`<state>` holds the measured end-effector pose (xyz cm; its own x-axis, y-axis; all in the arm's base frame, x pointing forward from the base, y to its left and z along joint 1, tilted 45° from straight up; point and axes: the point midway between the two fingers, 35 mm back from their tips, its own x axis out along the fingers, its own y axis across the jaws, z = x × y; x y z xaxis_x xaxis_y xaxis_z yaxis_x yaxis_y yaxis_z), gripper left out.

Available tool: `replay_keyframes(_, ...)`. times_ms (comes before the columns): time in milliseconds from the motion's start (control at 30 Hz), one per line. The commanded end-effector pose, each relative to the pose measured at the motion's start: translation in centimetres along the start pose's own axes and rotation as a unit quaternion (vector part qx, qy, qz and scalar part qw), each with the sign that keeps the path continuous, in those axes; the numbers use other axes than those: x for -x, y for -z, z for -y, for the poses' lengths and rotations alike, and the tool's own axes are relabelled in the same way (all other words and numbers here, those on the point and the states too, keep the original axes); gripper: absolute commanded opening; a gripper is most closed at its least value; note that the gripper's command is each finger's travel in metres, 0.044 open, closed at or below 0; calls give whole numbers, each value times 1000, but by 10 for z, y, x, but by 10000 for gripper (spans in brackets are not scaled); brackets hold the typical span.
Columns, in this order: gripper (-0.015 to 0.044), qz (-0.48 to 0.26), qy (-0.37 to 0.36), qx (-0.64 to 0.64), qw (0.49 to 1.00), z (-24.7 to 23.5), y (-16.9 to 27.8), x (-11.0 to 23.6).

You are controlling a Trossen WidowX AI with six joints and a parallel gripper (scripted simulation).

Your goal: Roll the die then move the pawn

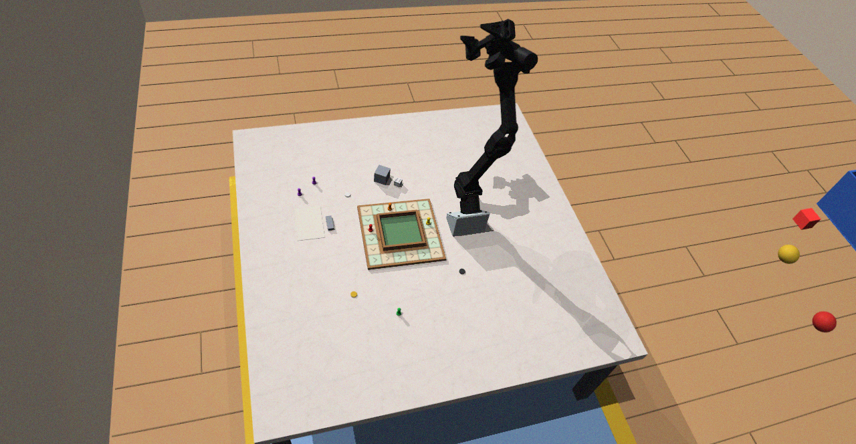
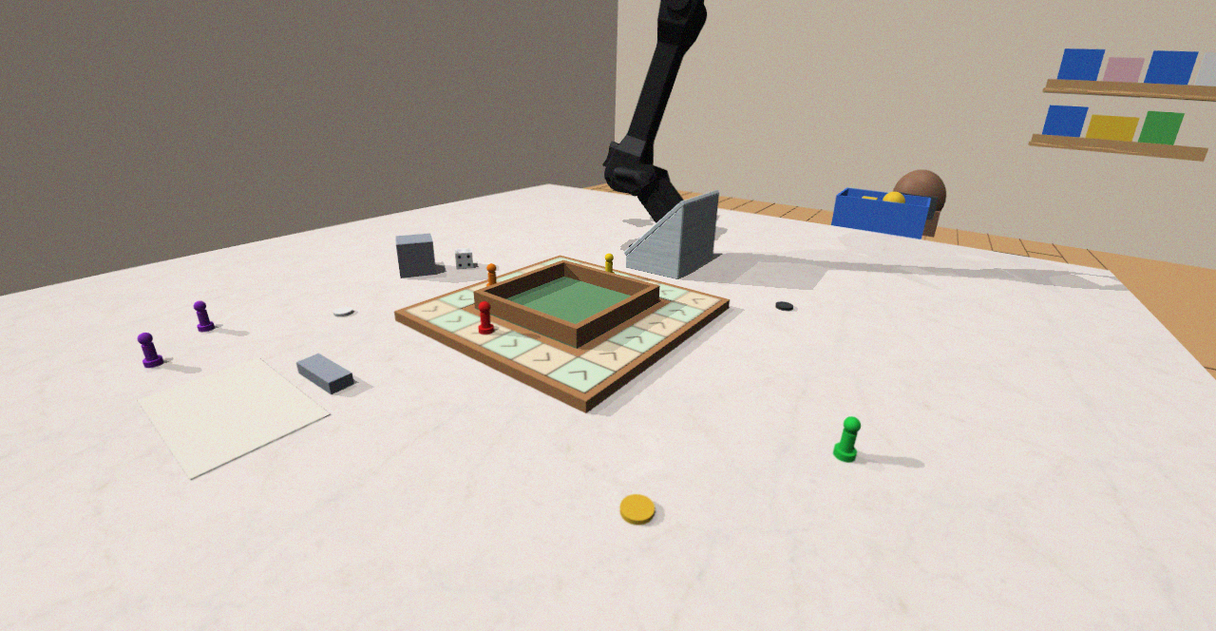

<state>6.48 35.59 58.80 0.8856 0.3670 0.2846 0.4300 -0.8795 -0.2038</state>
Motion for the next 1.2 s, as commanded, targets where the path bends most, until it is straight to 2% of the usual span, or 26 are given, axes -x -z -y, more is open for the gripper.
replay_keyframes(0,374,-2,2,-6,1000,-1,2,1)
replay_keyframes(133,275,-52,40,-127,990,-21,49,17)
replay_keyframes(333,275,-139,91,-329,930,-80,124,43)
replay_keyframes(567,275,-245,114,-499,823,-174,180,65)
replay_keyframes(767,275,-293,116,-595,740,-236,196,75)
replay_keyframes(967,275,-346,100,-708,608,-324,197,82)
replay_keyframes(1167,275,-406,48,-794,450,-424,165,81)
